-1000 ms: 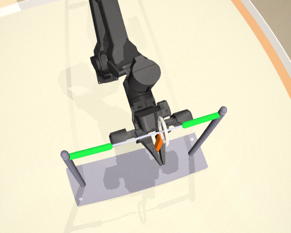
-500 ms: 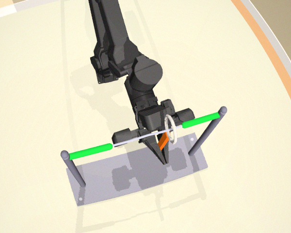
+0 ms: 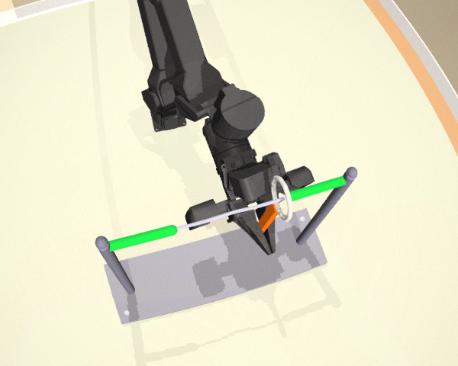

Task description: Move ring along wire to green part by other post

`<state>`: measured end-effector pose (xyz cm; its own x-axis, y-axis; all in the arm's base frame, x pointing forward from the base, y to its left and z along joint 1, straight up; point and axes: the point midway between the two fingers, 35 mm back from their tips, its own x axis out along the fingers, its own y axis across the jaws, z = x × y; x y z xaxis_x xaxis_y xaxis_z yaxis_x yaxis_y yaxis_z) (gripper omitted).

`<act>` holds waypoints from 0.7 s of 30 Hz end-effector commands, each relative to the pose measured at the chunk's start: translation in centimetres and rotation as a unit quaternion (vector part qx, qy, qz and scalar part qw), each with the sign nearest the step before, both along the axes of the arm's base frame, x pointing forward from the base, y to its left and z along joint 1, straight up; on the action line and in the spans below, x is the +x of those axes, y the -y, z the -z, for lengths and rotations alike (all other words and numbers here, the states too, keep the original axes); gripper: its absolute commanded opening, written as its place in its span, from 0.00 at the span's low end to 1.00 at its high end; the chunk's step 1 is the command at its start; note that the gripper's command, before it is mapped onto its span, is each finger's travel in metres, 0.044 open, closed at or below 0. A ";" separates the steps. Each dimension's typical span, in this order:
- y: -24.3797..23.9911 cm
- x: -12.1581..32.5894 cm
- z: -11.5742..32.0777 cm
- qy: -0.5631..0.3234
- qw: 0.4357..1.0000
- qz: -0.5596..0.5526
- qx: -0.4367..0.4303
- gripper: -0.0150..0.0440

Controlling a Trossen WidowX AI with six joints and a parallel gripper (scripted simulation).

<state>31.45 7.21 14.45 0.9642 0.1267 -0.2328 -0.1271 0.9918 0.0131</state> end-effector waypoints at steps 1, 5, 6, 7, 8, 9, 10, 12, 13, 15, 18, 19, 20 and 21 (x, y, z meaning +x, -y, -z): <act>-0.5 0.0 0.1 0.000 1.000 -0.001 -0.002 0.00; -0.9 0.0 0.1 0.000 1.000 -0.003 -0.001 0.00; -1.0 0.0 0.1 0.000 1.000 -0.003 -0.001 0.00; -1.1 0.0 0.1 0.000 1.000 -0.004 -0.001 0.00; -1.2 0.0 0.1 0.000 1.000 -0.004 -0.001 0.00; -1.3 0.0 0.1 0.000 1.000 -0.005 -0.001 0.00; -1.4 0.0 0.1 0.000 1.000 -0.005 -0.001 0.00; -1.6 0.0 0.1 0.000 1.000 -0.006 -0.001 0.00; -1.7 0.0 0.1 0.000 1.000 -0.006 0.000 0.00; -1.9 0.0 0.1 0.000 1.000 -0.007 0.000 0.00; -2.2 0.0 0.1 0.001 1.000 -0.008 0.000 0.00; -2.3 -0.1 0.1 0.001 1.000 -0.009 0.000 0.00; -2.4 -0.1 0.1 0.001 1.000 -0.009 0.000 0.00; -2.4 -0.1 0.1 0.001 1.000 -0.009 0.000 0.00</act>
<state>31.35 9.31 14.52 0.9623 0.1471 -0.2286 -0.1486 0.9888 0.0105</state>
